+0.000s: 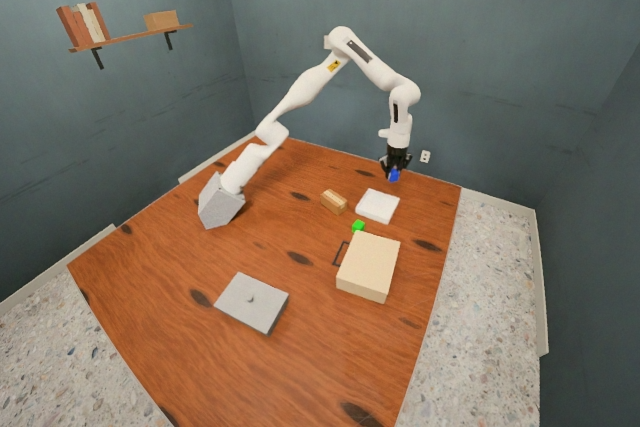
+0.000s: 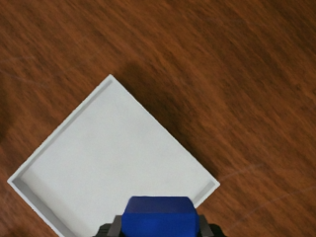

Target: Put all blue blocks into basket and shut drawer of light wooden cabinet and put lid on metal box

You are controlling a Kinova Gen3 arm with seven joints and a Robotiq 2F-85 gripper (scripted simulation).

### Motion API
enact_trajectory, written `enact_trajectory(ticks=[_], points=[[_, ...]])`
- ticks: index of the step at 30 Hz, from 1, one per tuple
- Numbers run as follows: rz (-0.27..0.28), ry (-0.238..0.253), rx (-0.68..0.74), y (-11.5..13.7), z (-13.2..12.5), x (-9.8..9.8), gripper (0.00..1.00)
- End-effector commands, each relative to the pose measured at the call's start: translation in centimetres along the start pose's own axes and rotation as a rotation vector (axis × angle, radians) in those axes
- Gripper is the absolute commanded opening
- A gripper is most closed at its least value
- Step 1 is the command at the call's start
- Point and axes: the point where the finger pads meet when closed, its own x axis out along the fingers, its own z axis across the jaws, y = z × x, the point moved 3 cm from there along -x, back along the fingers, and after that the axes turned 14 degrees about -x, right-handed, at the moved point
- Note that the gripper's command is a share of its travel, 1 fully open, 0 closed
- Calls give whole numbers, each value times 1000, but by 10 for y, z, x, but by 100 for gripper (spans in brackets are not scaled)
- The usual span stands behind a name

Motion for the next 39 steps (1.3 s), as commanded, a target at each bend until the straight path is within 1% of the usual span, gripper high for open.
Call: enact_trajectory(ticks=[1,10,12,27,29,39], points=[[1,4,6,-1,-2,6,10],[1,4,5,-1,-2,23,10],[1,4,5,-1,-2,23,10],[1,4,4,0,-2,56,10],[1,4,4,0,-2,56,10],[1,4,4,0,-2,79,10]])
